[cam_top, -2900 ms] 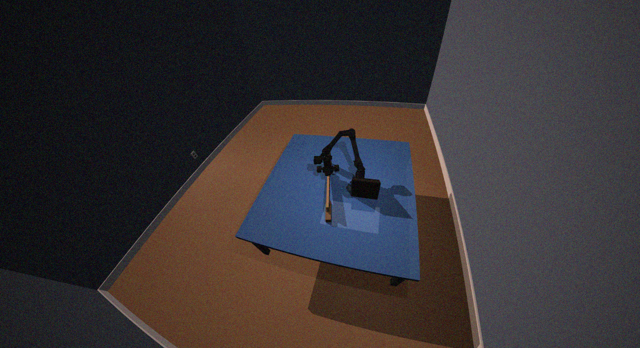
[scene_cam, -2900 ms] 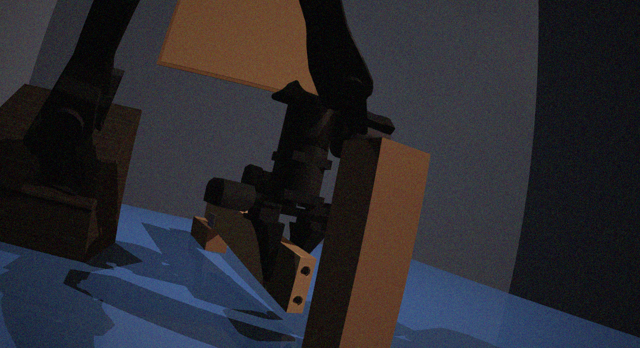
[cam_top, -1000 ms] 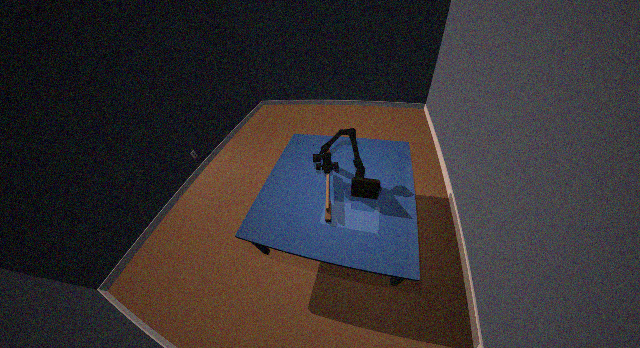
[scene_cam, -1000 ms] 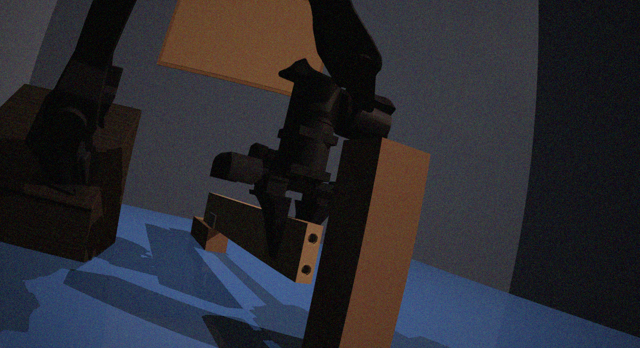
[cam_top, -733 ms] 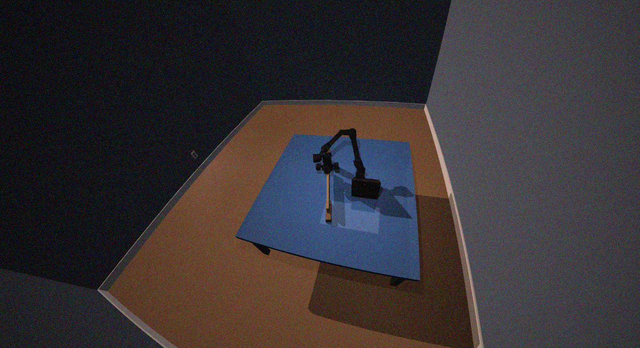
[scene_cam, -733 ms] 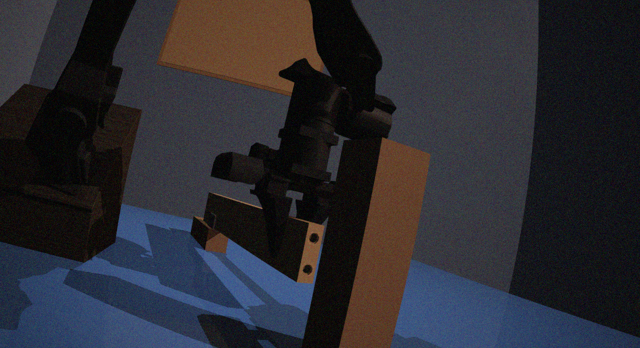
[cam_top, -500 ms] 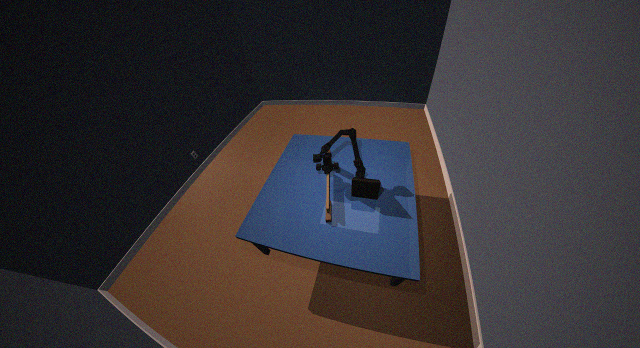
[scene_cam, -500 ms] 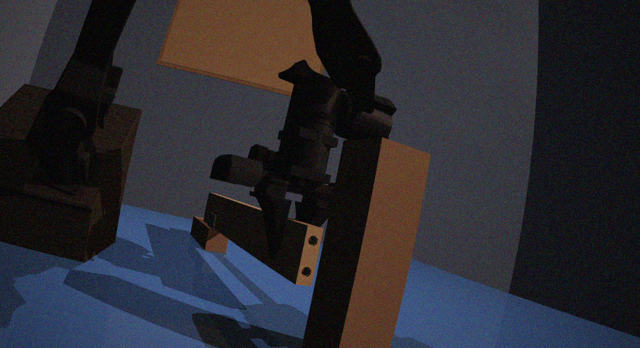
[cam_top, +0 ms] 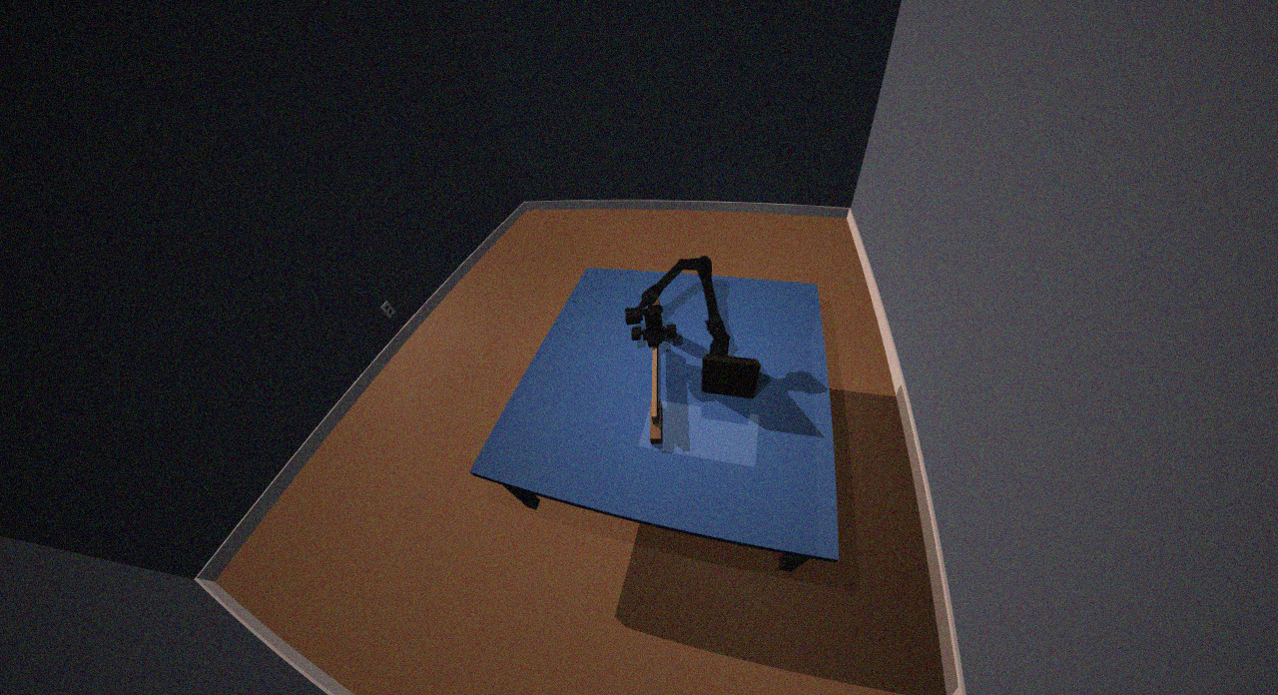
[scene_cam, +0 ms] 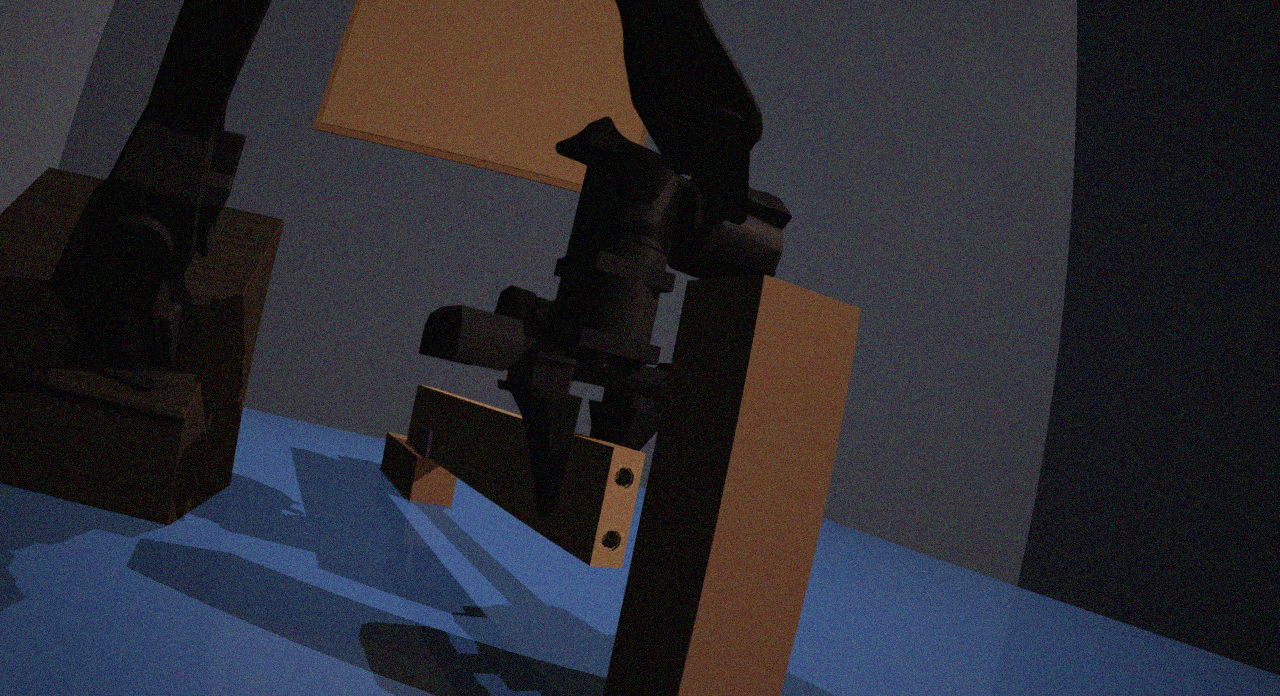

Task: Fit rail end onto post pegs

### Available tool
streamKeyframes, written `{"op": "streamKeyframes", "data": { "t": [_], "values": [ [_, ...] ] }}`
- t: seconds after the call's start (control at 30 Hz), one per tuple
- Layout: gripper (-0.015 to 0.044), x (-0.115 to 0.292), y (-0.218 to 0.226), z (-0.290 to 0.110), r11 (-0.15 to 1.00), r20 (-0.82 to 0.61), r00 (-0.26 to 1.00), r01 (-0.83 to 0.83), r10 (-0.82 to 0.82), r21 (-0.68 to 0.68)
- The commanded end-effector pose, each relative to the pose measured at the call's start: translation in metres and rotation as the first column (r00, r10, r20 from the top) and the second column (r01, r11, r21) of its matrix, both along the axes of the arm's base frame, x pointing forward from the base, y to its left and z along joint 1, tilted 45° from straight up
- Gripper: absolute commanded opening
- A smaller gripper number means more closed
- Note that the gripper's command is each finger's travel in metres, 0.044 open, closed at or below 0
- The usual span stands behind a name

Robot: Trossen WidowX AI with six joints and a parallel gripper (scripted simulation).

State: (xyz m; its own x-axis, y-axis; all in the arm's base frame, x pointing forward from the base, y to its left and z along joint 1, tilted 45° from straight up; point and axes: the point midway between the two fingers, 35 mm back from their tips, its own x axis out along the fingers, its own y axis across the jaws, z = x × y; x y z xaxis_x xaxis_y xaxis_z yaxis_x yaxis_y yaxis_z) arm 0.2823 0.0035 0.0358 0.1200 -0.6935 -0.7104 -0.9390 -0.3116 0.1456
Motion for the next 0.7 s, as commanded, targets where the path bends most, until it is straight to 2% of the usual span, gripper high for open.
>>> {"op": "streamKeyframes", "data": {
  "t": [0.0,0.67],
  "values": [
    [0.0000,0.0007,0.0033,0.0015,1.000,0.006,1.000,-0.007,0.007,0.008],
    [0.0000,0.0005,0.0017,0.0000,1.000,0.006,1.000,-0.007,0.007,0.008]
  ]
}}
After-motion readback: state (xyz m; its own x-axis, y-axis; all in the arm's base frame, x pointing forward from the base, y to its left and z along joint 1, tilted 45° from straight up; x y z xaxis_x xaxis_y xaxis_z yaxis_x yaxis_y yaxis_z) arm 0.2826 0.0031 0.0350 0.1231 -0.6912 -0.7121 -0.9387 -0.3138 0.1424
